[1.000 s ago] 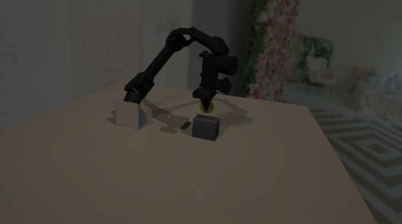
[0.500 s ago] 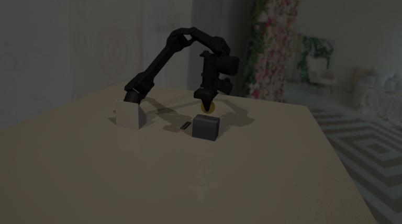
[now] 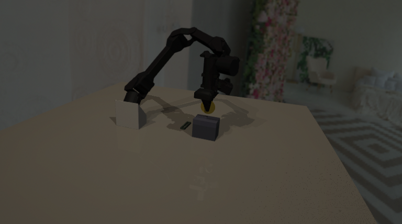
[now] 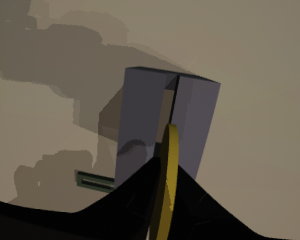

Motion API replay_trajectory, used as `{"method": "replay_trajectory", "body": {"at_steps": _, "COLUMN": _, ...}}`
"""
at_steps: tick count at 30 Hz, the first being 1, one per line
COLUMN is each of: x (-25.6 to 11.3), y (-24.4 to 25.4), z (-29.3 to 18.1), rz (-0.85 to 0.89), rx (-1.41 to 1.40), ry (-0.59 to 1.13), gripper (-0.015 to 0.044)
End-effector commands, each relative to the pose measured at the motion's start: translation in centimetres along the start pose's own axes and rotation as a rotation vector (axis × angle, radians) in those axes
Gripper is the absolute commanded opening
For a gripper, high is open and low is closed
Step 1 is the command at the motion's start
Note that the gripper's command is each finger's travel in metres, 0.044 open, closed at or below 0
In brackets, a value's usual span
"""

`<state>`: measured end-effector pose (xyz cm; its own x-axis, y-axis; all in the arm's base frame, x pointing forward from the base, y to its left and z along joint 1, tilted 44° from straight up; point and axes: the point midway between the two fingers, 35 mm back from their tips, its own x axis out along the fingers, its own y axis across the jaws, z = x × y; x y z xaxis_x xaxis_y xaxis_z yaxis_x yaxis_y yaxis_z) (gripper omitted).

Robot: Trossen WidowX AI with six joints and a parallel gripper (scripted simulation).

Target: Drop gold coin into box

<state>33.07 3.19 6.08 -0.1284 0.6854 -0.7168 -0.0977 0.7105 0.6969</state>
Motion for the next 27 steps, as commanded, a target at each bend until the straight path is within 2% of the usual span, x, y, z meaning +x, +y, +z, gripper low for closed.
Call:
{"method": "replay_trajectory", "body": {"at_steps": 1, "x": 0.3, "y": 0.0, "z": -0.1, "rz": 0.001, "rx": 0.005, "ry": 0.0, "gripper": 0.0}}
{"method": "replay_trajectory", "body": {"at_steps": 27, "x": 1.3, "y": 0.0, "z": -0.2, "rz": 0.001, "rx": 0.014, "ry": 0.0, "gripper": 0.0}}
